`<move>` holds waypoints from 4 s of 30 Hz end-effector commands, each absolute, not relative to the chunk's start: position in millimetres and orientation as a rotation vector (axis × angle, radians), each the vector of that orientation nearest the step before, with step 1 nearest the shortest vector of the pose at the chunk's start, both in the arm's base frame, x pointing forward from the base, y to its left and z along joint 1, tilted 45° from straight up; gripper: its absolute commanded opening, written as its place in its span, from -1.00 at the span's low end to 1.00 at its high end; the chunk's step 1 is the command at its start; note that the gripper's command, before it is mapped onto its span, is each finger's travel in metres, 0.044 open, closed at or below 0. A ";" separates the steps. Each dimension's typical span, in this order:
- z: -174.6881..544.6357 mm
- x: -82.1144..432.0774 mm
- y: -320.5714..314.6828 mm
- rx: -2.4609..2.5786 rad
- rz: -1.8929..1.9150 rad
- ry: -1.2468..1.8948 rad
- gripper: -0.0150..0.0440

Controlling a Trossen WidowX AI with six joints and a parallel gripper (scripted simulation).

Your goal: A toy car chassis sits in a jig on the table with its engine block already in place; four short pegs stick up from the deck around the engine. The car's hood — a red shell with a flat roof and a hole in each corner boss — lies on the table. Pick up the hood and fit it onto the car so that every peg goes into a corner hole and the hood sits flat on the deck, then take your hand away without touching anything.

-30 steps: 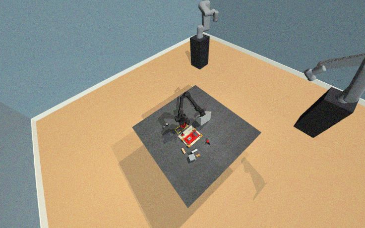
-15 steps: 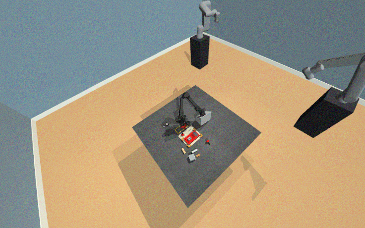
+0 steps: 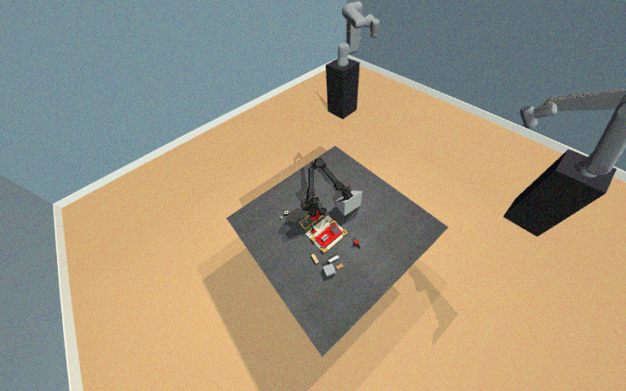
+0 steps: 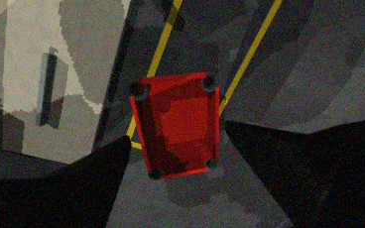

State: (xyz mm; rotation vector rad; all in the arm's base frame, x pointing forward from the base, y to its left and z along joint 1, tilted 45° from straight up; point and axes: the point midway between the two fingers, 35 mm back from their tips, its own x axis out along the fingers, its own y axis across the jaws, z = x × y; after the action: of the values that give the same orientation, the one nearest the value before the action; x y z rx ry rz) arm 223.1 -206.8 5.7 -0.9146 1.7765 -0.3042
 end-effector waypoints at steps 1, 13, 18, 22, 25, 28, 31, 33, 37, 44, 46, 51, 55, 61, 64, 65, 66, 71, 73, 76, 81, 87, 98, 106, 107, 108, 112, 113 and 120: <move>13.8 227.3 -198.9 -0.909 -0.305 1.772 1.00; 53.1 237.2 -156.9 -0.907 -0.283 1.768 1.00; 53.1 237.2 -156.9 -0.907 -0.283 1.768 1.00; 53.1 237.2 -156.9 -0.907 -0.283 1.768 1.00; 43.2 228.5 -160.3 -0.818 -0.194 1.733 1.00; 29.8 218.1 -164.2 -0.693 -0.040 1.596 1.00; 26.4 214.3 -166.8 -0.651 0.069 1.398 1.00; 29.7 213.5 -168.6 -0.668 0.115 1.248 1.00; 46.9 210.8 -171.8 -0.797 0.149 0.948 1.00; 51.0 209.9 -172.1 -0.831 0.148 0.897 1.00; 50.9 209.9 -172.2 -0.831 0.148 0.897 1.00; 49.1 209.8 -174.7 -0.832 0.148 0.897 1.00; 46.7 209.7 -177.7 -0.832 0.147 0.897 1.00; 43.2 209.5 -182.2 -0.833 0.147 0.897 1.00; 41.3 209.3 -184.4 -0.834 0.146 0.897 1.00; 40.7 209.3 -185.1 -0.834 0.146 0.896 1.00; 40.1 209.2 -185.9 -0.834 0.146 0.896 1.00; 36.9 208.9 -189.5 -0.835 0.146 0.896 1.00; 35.6 208.7 -191.0 -0.836 0.145 0.896 1.00; 33.7 208.3 -193.1 -0.836 0.145 0.896 1.00; 30.4 207.7 -196.7 -0.837 0.144 0.895 1.00; 26.6 206.7 -200.8 -0.838 0.143 0.895 1.00; 19.5 204.3 -208.2 -0.841 0.141 0.893 1.00; 14.2 202.2 -213.5 -0.842 0.140 0.892 1.00; 13.5 201.9 -214.1 -0.842 0.140 0.892 1.00; 13.0 201.7 -214.6 -0.843 0.139 0.892 1.00; 12.5 201.6 -215.2 -0.843 0.139 0.892 1.00; 12.2 201.5 -215.5 -0.843 0.139 0.892 1.00; 9.9 201.1 -217.9 -0.843 0.139 0.892 1.00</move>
State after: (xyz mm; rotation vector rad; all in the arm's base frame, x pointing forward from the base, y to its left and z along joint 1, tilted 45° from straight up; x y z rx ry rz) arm 200.8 -217.5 11.9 -0.8424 0.8958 0.1328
